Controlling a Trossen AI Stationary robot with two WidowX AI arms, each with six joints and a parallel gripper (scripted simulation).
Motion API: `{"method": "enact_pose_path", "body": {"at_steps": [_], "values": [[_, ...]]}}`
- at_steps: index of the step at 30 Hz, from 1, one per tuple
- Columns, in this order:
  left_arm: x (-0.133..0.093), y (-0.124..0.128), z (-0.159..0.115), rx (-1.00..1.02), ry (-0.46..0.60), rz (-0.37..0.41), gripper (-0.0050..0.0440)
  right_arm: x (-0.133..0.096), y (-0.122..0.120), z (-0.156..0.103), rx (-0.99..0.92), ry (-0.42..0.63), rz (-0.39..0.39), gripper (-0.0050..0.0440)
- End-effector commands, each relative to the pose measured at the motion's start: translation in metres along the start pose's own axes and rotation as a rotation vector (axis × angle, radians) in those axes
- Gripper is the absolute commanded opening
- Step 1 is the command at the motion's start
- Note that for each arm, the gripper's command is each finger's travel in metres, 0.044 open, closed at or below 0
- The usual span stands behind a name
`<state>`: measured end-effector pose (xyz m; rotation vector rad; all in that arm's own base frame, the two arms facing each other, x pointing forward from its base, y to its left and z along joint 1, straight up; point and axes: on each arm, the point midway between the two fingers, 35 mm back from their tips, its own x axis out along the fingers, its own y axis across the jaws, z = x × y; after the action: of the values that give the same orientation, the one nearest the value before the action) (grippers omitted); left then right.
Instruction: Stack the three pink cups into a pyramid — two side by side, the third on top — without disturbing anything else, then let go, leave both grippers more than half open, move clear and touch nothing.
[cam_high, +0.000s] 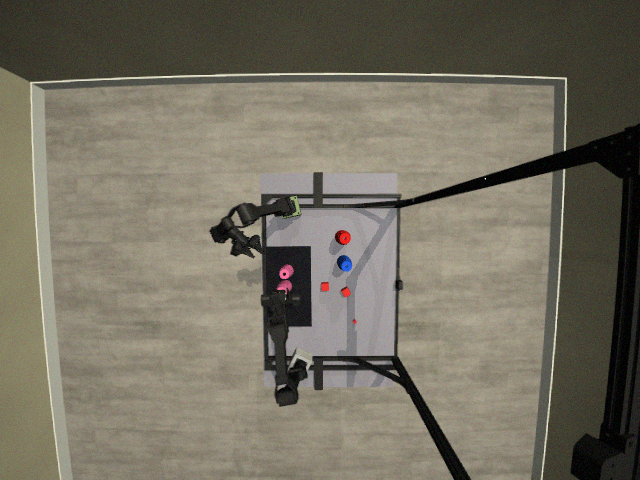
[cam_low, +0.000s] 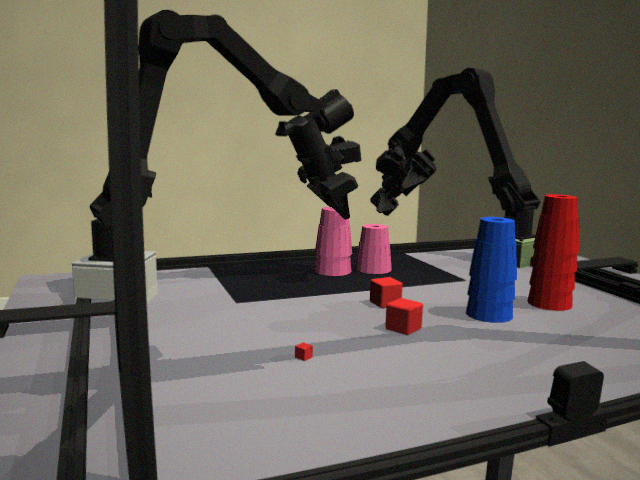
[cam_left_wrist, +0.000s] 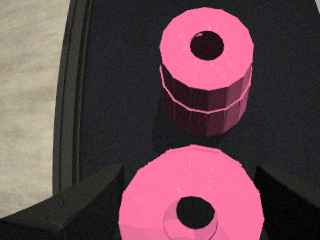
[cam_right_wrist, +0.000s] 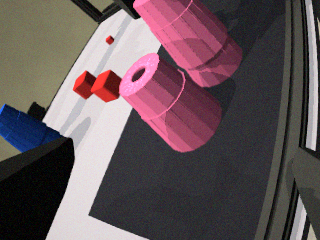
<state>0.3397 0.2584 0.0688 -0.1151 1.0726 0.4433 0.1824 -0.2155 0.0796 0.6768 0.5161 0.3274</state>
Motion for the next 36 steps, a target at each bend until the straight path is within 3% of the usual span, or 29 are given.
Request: {"method": "enact_pose_path", "body": {"at_steps": [1, 11, 19, 24, 31, 36], "values": [[-0.002, 0.001, 0.001, 0.002, -0.004, 0.001, 0.0, 0.0, 0.0, 0.0, -0.003, -0.002, 0.001, 0.044], [-0.005, 0.001, 0.004, 0.002, -0.004, 0.001, 0.0, 0.0, 0.0, 0.0, -0.003, -0.002, 0.001, 0.044], [-0.045, 0.008, 0.026, 0.002, -0.004, 0.001, 0.0, 0.0, 0.0, 0.0, -0.003, -0.002, 0.001, 0.044], [-0.057, 0.01, 0.031, 0.002, -0.004, 0.001, 0.0, 0.0, 0.0, 0.0, -0.003, -0.002, 0.001, 0.044], [-0.057, 0.01, 0.033, 0.002, -0.004, 0.001, 0.0, 0.0, 0.0, 0.0, -0.003, -0.002, 0.001, 0.044], [-0.037, 0.003, 0.066, 0.002, -0.005, 0.001, 0.0, 0.0, 0.0, 0.0, -0.003, -0.002, 0.001, 0.044]]}}
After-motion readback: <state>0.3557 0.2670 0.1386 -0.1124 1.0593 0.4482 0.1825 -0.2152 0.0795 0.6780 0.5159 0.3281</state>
